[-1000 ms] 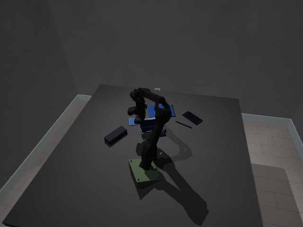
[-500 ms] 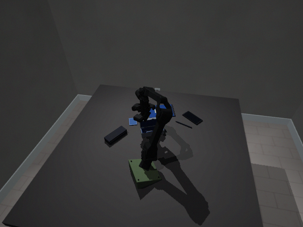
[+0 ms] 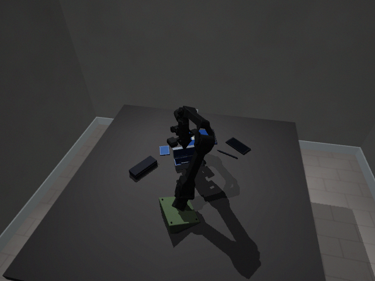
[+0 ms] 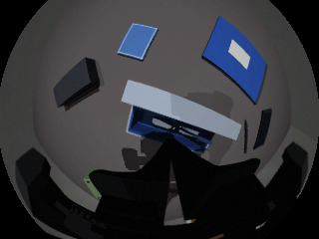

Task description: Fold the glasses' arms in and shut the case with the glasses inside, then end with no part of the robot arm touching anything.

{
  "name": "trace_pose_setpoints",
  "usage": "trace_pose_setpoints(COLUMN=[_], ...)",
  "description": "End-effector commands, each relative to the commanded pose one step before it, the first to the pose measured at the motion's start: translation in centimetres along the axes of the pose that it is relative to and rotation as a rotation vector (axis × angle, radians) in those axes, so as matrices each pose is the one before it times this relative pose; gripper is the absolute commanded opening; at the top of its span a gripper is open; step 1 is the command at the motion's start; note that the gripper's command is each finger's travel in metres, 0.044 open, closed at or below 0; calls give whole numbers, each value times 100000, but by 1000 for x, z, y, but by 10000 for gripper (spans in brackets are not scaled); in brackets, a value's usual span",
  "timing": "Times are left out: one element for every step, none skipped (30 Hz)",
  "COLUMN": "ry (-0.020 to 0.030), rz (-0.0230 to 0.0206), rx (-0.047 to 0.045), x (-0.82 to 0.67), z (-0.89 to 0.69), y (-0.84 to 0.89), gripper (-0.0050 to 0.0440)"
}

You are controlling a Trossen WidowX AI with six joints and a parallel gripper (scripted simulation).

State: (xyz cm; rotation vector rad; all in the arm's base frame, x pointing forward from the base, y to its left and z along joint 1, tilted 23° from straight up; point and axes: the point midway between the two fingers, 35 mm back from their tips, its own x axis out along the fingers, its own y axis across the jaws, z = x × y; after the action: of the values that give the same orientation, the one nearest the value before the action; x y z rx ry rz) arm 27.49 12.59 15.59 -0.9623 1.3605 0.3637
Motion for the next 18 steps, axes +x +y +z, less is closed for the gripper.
trace_pose_setpoints(ry=[-2118,-19,0,0,-19,-19,-19,-19,-19,-19,-19,-20,-20,-21,-21,-22,-23,-24], rz=[88,16,0,0,14,13,12,10,9,7,6,5,3,2,1,0,-1,-3], rx=[12906,3479,0,0,3479,3479,3479,3479,3479,3479,3479,3479,3479,3479,3479,3479,3479,3479], x=[-596,-15,0,0,-16,-16,-16,-16,-16,-16,-17,-17,-17,-17,-17,-18,-18,-18], z=[-68,-34,0,0,-28,-22,-17,-11,-5,1,7,13,19,25,31,37,43,49], y=[-941,-212,0,0,-213,-214,-215,-215,-216,-216,-216,-216,-216,-216,-215,-214,-214,-213], gripper=[0,0,0,0,0,0,0,0,0,0,0,0,0,0,0,0,0,0])
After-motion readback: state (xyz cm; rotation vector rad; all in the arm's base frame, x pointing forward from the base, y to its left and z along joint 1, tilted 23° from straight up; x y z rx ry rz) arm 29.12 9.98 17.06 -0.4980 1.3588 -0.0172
